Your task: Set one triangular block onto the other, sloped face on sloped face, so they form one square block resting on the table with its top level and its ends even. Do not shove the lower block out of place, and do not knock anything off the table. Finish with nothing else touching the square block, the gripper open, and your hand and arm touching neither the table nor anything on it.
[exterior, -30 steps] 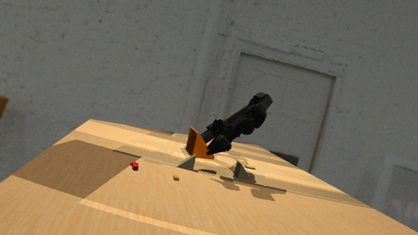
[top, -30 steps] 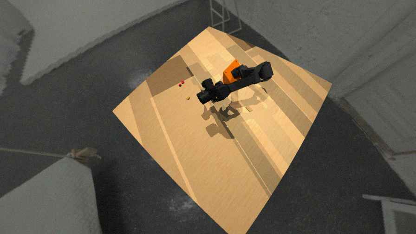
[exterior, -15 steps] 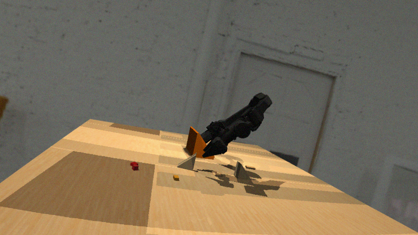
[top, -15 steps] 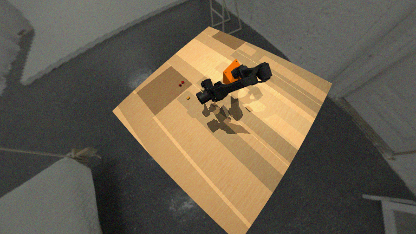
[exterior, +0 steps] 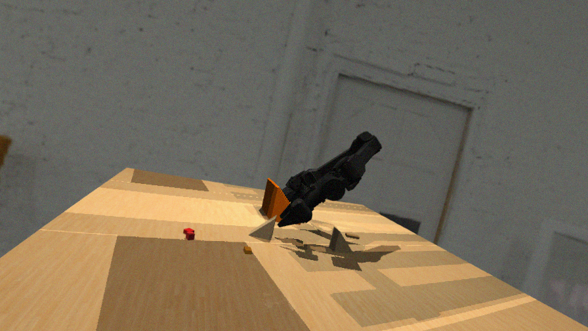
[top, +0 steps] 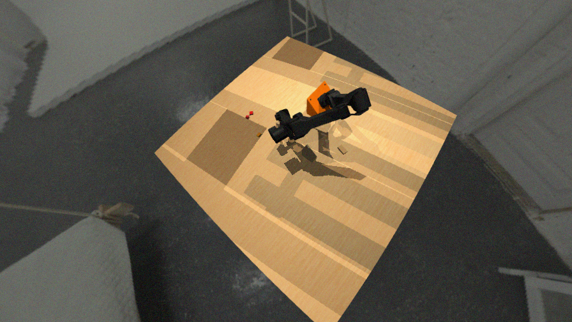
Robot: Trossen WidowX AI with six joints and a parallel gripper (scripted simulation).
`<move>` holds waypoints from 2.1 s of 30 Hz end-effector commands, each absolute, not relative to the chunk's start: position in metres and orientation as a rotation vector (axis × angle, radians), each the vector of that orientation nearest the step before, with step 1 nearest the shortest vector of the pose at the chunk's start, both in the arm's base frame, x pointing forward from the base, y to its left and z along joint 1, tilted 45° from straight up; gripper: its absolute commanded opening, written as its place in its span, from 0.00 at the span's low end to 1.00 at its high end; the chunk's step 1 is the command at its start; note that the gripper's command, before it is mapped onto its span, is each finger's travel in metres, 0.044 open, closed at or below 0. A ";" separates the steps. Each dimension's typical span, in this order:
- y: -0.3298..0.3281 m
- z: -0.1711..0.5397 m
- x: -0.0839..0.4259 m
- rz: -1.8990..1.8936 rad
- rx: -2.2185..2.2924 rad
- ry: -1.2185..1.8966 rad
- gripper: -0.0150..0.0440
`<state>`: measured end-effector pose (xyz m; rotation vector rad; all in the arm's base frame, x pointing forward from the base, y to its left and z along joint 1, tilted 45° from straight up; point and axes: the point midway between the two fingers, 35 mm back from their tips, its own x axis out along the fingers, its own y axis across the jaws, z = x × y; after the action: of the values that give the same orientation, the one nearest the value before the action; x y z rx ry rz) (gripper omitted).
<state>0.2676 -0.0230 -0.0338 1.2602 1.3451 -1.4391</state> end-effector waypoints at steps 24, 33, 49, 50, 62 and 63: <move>-0.019 -0.077 0.254 -1.452 1.258 1.347 1.00; -0.018 -0.090 0.248 -1.452 1.258 1.347 1.00; -0.017 -0.092 0.247 -1.452 1.258 1.347 0.55; -0.017 -0.092 0.247 -1.452 1.258 1.347 0.54; -0.022 -0.090 0.247 -1.431 1.291 1.376 0.25; -0.024 -0.089 0.247 -1.418 1.316 1.394 0.25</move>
<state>0.2477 -0.0200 -0.0899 1.2832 1.3696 -1.4341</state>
